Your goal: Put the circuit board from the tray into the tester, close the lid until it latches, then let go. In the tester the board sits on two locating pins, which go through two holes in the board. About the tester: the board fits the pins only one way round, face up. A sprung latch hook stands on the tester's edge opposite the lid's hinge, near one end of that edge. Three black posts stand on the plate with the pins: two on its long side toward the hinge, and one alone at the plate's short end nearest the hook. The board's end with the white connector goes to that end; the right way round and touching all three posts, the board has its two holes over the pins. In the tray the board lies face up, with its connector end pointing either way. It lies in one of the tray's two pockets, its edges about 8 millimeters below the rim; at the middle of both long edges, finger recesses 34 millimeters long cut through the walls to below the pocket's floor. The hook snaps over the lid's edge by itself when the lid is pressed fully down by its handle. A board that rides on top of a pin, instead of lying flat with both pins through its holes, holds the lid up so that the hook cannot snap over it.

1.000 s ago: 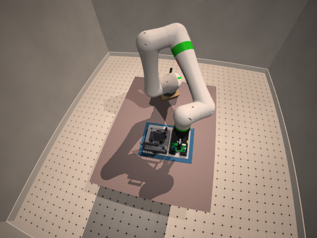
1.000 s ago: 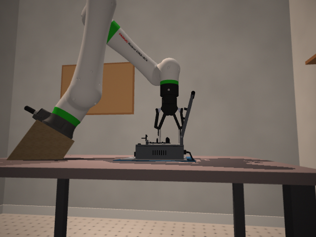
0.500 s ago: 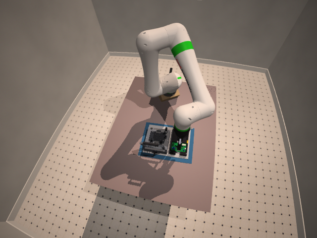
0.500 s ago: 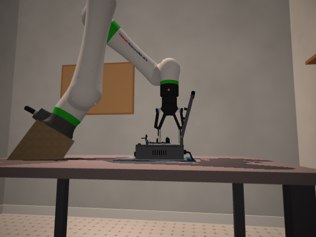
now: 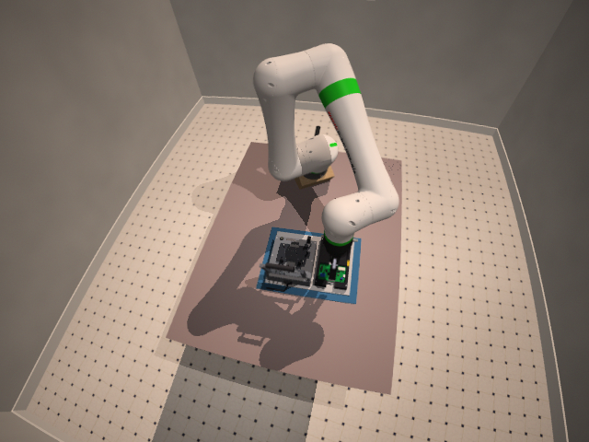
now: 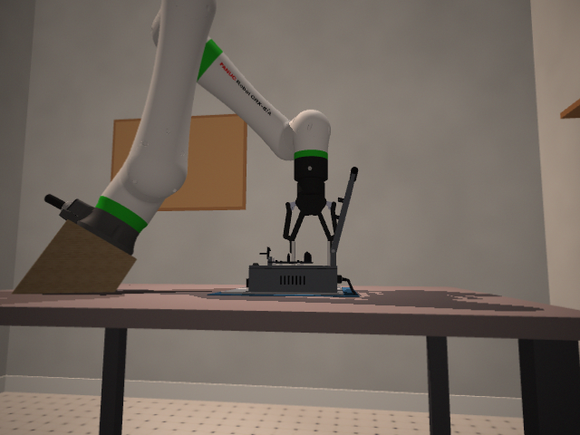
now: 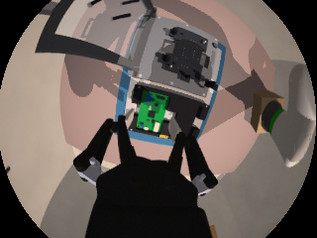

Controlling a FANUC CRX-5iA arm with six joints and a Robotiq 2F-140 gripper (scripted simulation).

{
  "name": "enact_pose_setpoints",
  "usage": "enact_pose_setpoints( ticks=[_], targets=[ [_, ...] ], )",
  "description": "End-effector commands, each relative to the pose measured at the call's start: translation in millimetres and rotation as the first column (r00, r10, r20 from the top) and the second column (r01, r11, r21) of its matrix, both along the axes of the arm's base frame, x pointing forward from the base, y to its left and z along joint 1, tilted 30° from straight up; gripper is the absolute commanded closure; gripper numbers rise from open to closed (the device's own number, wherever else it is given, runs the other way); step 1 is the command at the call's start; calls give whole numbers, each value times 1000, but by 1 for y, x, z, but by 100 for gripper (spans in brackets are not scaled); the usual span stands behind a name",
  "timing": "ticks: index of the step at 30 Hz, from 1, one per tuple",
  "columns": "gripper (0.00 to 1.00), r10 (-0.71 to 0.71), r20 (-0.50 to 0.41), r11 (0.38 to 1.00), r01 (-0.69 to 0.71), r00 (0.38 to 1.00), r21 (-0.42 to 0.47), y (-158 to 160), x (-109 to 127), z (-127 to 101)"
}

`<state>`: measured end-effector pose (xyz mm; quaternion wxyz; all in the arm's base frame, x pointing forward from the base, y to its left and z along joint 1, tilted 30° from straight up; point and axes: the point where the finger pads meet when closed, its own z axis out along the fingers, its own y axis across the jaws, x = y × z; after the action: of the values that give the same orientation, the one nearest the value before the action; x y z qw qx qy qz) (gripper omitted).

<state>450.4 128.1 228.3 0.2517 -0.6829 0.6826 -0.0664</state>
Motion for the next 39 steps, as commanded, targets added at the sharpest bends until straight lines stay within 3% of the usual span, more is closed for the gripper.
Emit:
enact_pose_setpoints(
  ticks=[1, 20, 39],
  targets=[
    [42, 0, 0, 1000, 0, 1000, 0, 1, 1, -2],
    [42, 0, 0, 1000, 0, 1000, 0, 7, 12, -22],
    [42, 0, 0, 1000, 0, 1000, 0, 8, 13, -24]
  ],
)
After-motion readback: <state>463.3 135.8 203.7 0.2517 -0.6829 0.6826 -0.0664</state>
